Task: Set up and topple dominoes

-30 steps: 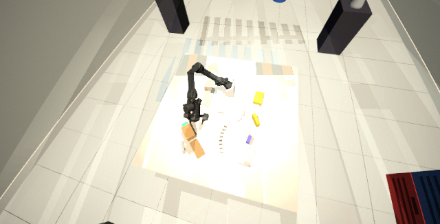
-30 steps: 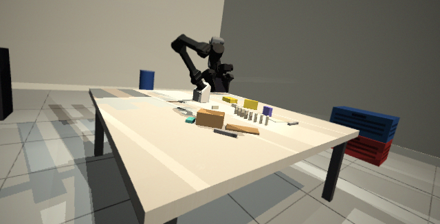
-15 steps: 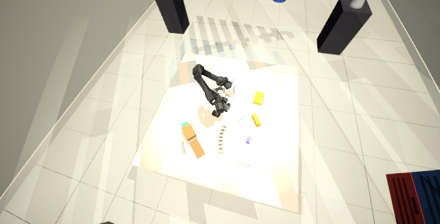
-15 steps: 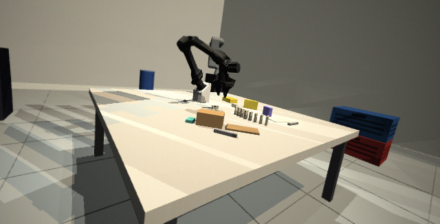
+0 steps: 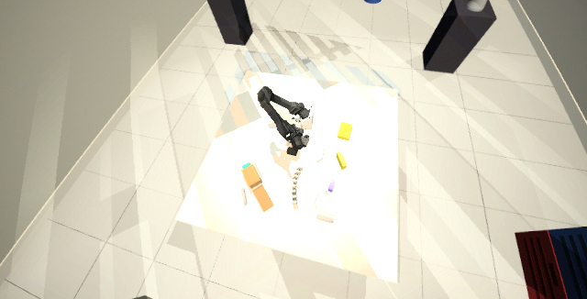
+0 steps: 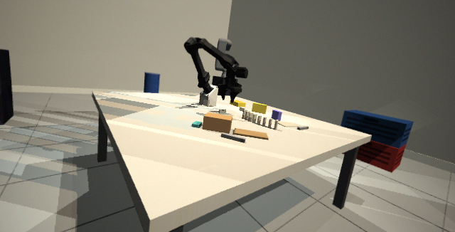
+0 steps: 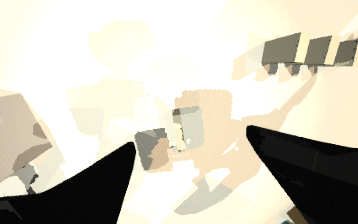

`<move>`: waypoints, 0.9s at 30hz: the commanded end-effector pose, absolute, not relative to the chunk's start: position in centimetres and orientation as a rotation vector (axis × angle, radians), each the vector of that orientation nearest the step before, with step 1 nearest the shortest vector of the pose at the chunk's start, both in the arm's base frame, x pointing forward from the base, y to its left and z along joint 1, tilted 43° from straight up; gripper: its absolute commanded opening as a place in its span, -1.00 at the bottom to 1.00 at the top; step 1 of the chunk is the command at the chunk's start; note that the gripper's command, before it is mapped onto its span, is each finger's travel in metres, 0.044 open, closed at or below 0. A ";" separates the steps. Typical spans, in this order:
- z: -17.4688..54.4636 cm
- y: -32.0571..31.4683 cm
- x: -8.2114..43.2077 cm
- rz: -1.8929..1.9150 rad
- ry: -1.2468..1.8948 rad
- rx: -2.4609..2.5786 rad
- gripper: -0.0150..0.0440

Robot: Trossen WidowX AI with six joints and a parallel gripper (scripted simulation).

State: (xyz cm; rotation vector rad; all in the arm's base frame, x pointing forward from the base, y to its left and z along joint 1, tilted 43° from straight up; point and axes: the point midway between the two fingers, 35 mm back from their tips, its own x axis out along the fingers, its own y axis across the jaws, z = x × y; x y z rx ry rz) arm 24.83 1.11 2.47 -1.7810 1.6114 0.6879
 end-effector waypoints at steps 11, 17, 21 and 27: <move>-1.6 -3.1 24.6 0.692 1.640 -1.785 1.00; -2.3 -3.7 24.7 0.692 1.640 -1.785 1.00; -2.7 -4.1 24.7 0.691 1.641 -1.786 1.00; -2.7 -4.1 24.7 0.691 1.641 -1.786 1.00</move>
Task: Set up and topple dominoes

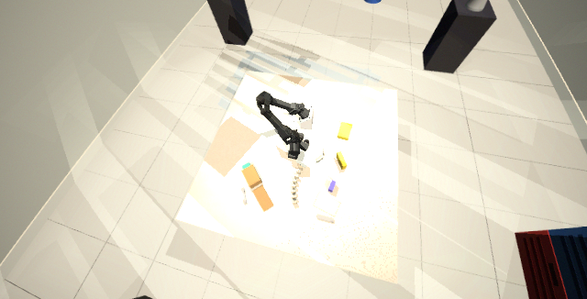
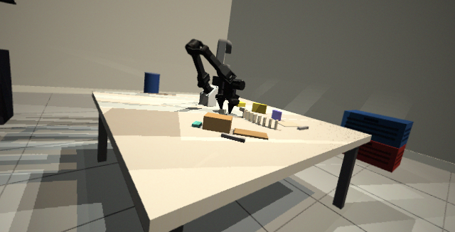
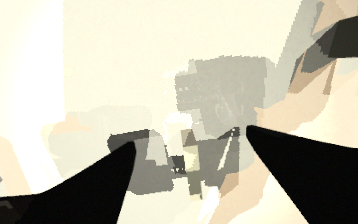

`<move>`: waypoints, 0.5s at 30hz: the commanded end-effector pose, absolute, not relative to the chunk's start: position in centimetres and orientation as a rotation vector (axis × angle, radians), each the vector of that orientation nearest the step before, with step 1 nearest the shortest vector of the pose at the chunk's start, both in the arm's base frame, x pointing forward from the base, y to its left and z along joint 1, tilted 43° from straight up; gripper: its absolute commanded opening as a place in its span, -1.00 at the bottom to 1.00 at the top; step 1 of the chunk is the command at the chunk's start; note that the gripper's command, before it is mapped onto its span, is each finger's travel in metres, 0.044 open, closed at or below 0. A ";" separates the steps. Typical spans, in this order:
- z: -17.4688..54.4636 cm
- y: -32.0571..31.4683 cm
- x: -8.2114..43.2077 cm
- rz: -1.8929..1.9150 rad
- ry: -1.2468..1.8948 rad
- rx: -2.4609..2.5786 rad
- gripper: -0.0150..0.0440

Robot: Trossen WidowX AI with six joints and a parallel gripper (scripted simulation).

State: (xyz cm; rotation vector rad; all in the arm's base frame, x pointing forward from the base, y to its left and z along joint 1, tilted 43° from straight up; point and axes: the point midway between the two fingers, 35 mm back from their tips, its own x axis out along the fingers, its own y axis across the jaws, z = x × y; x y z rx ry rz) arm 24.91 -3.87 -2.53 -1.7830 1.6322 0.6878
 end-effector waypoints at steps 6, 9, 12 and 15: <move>-2.7 -4.1 24.7 0.691 1.641 -1.786 0.56; -2.7 -4.1 24.7 0.691 1.641 -1.786 0.29; -2.7 -4.1 24.7 0.691 1.641 -1.786 0.02; -2.7 -4.1 24.7 0.691 1.641 -1.786 -0.25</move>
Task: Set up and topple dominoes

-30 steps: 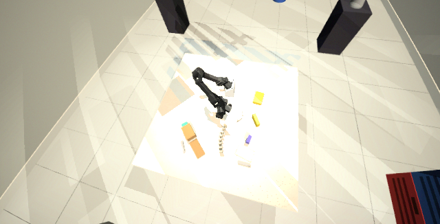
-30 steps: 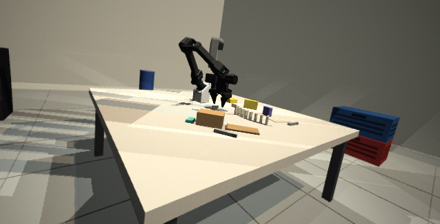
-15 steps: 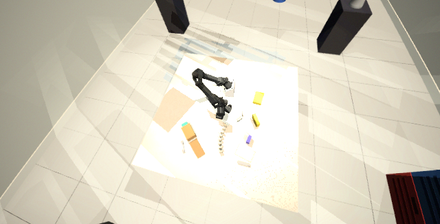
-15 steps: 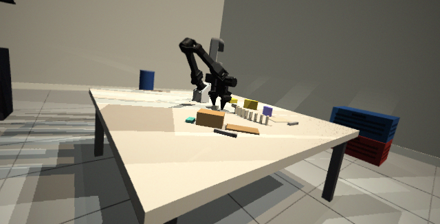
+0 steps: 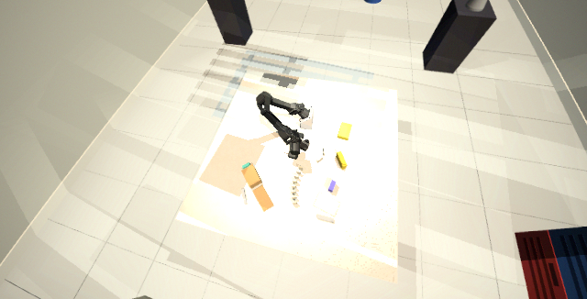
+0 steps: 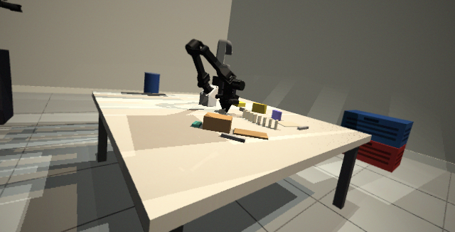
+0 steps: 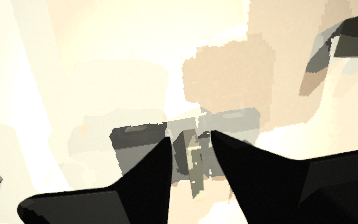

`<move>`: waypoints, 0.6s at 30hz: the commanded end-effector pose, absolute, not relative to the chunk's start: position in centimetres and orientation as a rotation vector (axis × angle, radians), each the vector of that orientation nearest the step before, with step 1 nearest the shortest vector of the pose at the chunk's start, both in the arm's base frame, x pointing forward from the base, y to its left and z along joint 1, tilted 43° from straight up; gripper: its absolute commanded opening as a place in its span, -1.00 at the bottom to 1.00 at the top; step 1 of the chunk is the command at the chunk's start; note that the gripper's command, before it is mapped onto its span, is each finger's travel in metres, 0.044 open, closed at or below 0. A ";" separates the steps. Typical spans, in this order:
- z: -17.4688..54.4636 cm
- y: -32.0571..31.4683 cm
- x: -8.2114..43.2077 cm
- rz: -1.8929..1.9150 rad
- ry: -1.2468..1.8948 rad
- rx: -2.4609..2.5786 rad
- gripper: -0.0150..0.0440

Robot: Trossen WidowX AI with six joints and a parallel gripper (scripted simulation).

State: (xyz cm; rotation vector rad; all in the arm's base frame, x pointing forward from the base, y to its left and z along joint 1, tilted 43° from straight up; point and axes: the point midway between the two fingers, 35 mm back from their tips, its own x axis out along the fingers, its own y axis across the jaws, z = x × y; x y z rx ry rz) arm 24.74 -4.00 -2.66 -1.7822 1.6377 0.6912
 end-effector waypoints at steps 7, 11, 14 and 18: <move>-2.7 -4.1 24.7 0.691 1.641 -1.786 -0.40; -2.7 -4.1 24.7 0.691 1.641 -1.786 -0.40; -1.4 -3.0 24.6 0.692 1.640 -1.785 -0.40; 2.4 0.3 24.2 0.694 1.639 -1.784 -0.40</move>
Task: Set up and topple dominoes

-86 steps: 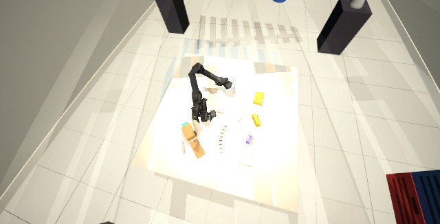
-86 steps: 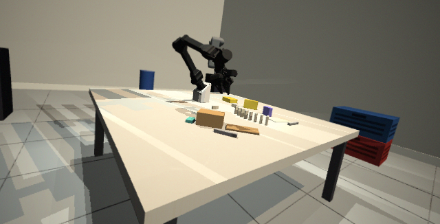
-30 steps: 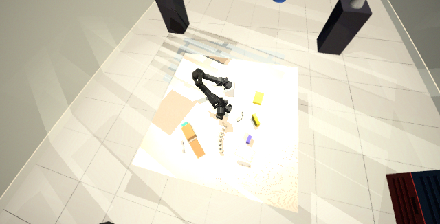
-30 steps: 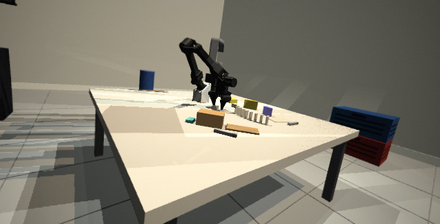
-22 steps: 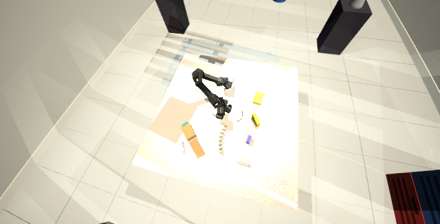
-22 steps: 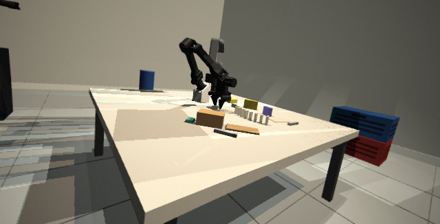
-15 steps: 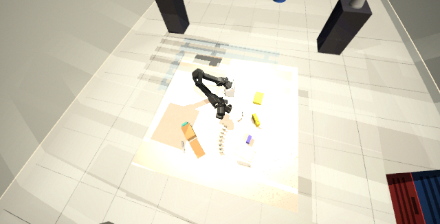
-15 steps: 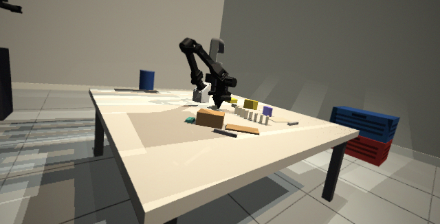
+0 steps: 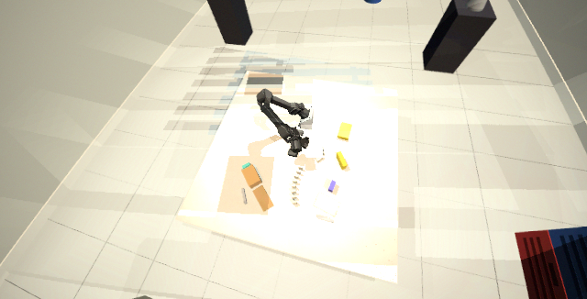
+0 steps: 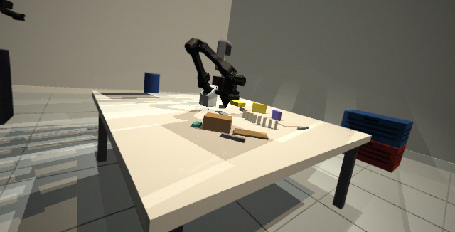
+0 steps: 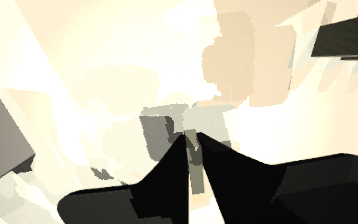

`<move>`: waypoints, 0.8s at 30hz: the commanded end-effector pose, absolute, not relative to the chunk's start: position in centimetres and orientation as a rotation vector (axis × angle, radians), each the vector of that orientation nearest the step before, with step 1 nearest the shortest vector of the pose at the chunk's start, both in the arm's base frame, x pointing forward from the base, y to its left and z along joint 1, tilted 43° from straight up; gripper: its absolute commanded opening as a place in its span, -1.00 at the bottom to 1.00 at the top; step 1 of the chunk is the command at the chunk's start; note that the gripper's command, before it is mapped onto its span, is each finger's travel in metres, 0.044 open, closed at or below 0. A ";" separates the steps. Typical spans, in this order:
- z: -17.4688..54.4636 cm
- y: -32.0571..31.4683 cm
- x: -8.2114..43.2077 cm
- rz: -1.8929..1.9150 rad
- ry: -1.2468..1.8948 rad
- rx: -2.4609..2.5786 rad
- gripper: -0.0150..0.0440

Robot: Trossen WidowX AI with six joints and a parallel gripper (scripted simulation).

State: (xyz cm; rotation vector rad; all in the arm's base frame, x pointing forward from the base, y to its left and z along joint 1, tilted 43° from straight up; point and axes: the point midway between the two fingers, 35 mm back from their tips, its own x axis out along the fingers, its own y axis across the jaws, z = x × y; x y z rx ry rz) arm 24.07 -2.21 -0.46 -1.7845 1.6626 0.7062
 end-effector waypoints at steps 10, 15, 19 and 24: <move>9.1 6.0 23.5 0.698 1.638 -1.782 -0.40; 9.1 6.0 23.5 0.698 1.638 -1.782 -0.40; 12.0 3.1 24.8 0.441 1.638 -1.553 -0.40; 17.9 -3.4 25.0 -0.043 1.577 -1.117 -0.40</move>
